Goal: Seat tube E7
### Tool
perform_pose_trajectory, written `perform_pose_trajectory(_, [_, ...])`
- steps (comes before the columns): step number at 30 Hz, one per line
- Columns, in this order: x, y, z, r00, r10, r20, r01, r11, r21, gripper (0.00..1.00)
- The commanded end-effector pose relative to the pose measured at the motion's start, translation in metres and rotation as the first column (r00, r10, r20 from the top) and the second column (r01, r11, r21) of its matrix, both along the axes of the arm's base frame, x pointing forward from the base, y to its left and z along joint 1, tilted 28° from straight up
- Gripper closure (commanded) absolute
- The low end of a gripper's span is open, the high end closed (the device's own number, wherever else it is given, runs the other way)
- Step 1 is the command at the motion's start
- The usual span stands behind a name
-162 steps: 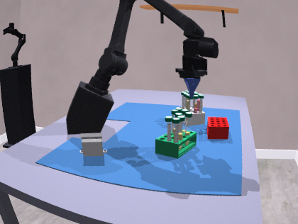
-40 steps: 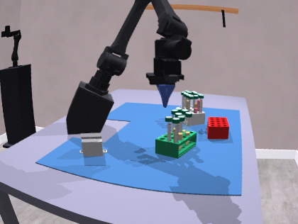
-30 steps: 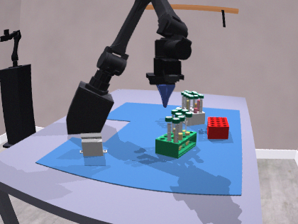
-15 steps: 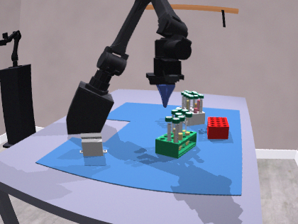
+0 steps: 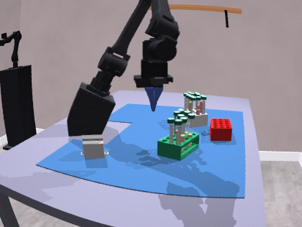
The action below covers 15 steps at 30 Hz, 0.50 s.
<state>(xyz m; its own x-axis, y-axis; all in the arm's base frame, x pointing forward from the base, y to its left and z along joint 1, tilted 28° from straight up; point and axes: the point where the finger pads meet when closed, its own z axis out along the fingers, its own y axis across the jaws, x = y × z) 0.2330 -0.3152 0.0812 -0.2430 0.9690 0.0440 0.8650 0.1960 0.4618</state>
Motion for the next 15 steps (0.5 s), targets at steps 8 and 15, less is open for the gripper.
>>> perform_pose_trajectory(8, [-0.02,-0.051,0.005,1.0,0.006,0.024,-0.004,0.998,-0.058,1.0])
perform_pose_trajectory(15, [-0.013,-0.048,0.018,0.999,0.025,0.033,-0.022,0.996,-0.089,1.0])
